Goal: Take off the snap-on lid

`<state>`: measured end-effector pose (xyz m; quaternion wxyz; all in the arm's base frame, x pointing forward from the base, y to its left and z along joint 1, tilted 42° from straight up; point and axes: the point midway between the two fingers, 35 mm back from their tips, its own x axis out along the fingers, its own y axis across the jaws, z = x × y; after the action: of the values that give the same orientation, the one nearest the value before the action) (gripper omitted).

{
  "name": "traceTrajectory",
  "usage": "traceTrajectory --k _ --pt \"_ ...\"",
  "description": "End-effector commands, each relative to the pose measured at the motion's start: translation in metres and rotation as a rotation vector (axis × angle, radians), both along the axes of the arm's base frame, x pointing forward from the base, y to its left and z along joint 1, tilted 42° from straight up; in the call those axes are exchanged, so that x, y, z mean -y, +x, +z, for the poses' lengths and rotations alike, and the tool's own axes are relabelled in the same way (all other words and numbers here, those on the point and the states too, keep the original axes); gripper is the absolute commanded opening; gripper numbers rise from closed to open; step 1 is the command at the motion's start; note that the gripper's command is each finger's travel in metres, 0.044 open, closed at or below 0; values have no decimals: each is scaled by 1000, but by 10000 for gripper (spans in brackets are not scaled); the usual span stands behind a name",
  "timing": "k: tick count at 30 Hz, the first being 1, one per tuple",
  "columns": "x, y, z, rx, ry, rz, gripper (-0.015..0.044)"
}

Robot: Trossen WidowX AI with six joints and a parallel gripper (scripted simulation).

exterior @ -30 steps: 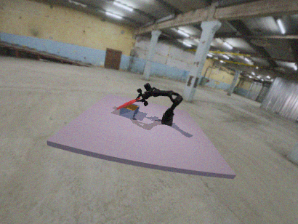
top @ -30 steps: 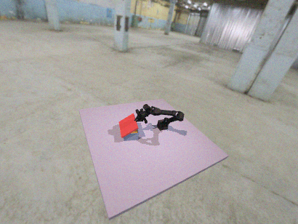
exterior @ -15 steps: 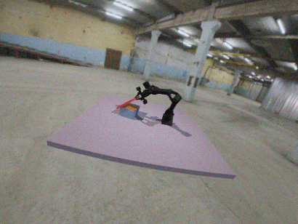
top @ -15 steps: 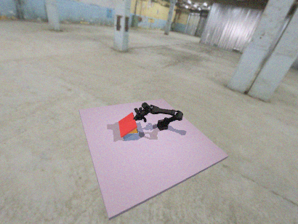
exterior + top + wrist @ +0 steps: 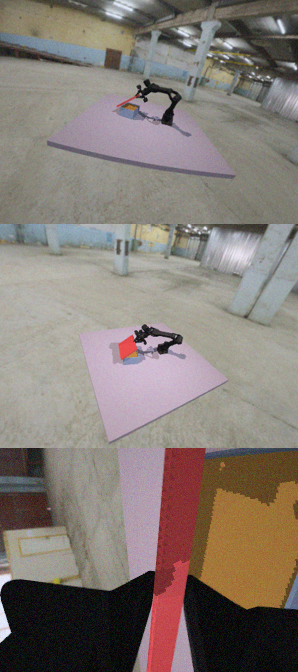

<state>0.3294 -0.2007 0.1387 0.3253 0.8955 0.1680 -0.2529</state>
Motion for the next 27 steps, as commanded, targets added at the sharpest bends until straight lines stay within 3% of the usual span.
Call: traceTrajectory --k 1,27 --pt "8 1 10 15 -16 0 0" --pt "22 -6 21 14 -16 0 0"
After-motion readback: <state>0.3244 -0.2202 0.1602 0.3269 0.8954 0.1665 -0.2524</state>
